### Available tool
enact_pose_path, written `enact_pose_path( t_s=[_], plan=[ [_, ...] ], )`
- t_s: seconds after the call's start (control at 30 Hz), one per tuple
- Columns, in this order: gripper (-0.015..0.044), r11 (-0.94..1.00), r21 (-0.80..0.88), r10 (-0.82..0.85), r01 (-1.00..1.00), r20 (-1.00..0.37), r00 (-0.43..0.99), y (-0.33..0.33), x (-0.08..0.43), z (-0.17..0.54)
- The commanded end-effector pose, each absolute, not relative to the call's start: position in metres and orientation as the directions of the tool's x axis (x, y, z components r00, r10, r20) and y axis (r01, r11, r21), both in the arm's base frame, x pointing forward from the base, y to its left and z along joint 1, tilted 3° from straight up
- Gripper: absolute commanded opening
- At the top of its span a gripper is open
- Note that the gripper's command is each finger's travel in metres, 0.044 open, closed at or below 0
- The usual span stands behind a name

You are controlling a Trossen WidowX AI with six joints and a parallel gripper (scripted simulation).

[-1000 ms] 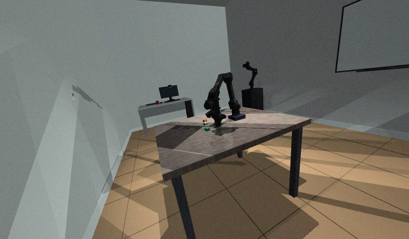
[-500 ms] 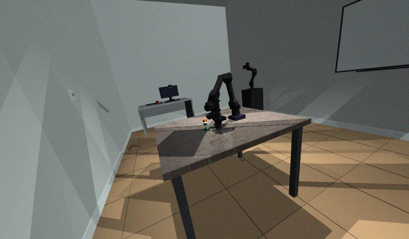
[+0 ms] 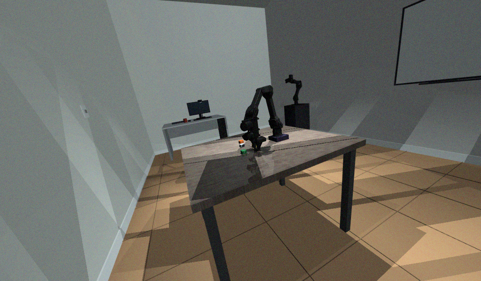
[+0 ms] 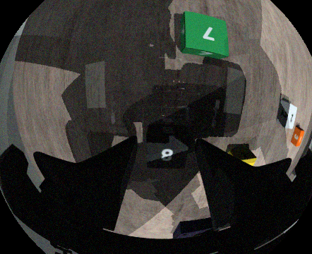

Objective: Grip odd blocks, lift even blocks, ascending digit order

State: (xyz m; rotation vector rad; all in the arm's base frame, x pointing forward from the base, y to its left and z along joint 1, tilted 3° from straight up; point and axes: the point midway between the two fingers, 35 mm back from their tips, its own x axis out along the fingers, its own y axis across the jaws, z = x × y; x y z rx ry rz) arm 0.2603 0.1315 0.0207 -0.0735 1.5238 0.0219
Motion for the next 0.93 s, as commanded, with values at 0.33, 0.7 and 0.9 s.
enact_pose_path(
  t_s=[0.33,0.7,0.9],
  plan=[
    [0.04,0.997,-0.036,-0.033,-0.064,-0.998,0.051,0.133,0.259,0.057],
    [0.04,0.998,-0.029,-0.025,-0.064,-0.998,0.048,0.208,0.234,0.12],
    [0.04,0.998,-0.028,-0.024,-0.064,-0.999,0.048,0.222,0.224,0.134]
  ],
)
